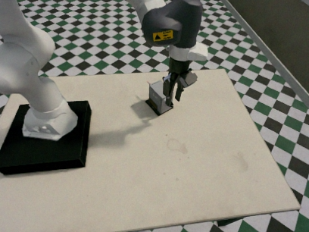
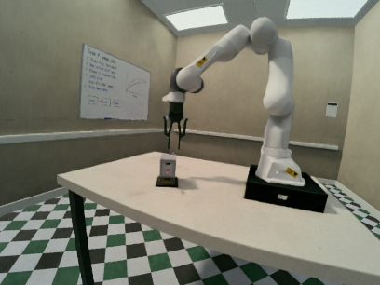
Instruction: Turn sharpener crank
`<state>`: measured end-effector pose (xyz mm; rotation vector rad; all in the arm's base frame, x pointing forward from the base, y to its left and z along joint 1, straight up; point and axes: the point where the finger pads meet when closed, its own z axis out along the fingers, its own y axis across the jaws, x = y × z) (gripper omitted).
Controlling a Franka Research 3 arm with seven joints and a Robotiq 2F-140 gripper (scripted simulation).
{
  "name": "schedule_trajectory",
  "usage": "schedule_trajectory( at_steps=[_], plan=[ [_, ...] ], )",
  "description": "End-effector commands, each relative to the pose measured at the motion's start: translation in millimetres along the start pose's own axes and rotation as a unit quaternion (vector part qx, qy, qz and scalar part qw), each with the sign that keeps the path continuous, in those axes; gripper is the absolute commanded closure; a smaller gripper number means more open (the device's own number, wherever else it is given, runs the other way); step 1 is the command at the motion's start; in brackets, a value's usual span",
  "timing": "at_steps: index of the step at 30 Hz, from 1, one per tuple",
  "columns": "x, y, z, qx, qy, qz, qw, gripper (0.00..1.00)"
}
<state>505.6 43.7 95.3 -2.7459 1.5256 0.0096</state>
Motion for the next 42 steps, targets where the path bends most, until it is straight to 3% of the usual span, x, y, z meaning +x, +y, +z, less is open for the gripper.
schedule_trajectory(
  at_steps=[1,42],
  plan=[
    [-1,0,2.9,0.0,0.0,0.001,1.0,0.61],
    [-1,0,42.3,0.0,0.0,0.001,1.0,0.61]
  ],
)
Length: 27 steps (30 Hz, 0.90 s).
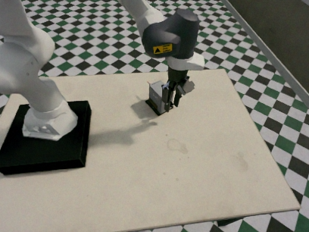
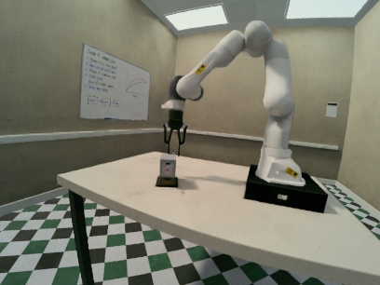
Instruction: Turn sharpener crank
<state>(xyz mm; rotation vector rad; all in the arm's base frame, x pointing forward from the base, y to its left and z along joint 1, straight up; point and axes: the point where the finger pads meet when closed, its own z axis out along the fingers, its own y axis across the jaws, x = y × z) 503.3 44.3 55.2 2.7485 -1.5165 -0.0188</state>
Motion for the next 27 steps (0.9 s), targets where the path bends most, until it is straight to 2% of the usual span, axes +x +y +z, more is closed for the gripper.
schedule_trajectory(
  at_steps=[1,27],
  plan=[
    [0.8,-1.5,2.9,0.002,0.002,0.004,1.0,0.61],
    [0.8,-1.5,6.6,0.002,0.002,0.004,1.0,0.61]
  ],
)
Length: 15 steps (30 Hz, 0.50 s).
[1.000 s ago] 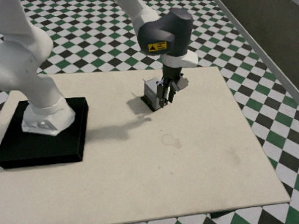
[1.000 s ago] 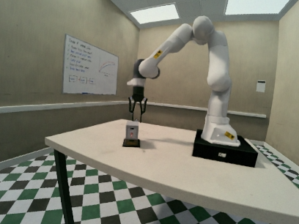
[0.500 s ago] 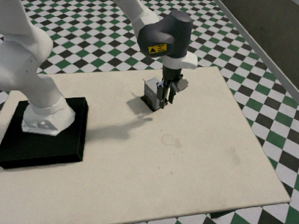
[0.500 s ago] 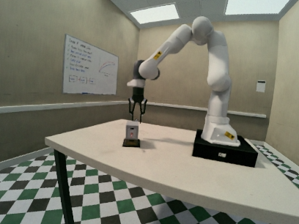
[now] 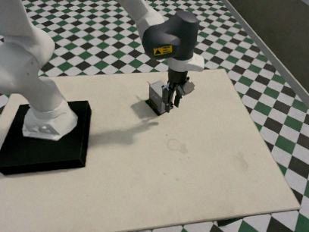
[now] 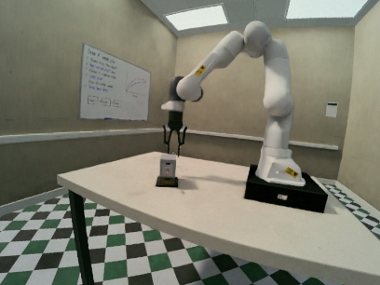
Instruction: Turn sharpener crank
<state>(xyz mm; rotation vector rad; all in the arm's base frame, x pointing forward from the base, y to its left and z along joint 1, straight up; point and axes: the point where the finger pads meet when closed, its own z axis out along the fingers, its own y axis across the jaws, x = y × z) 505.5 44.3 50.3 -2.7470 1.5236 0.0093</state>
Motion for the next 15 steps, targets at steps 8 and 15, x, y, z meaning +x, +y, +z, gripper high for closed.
schedule_trajectory(
  at_steps=[8,15],
  plan=[
    [-0.4,0.4,1.8,0.0,0.0,0.002,1.0,0.9],
    [-0.4,0.4,1.8,0.0,0.0,0.002,1.0,0.9]
  ],
)
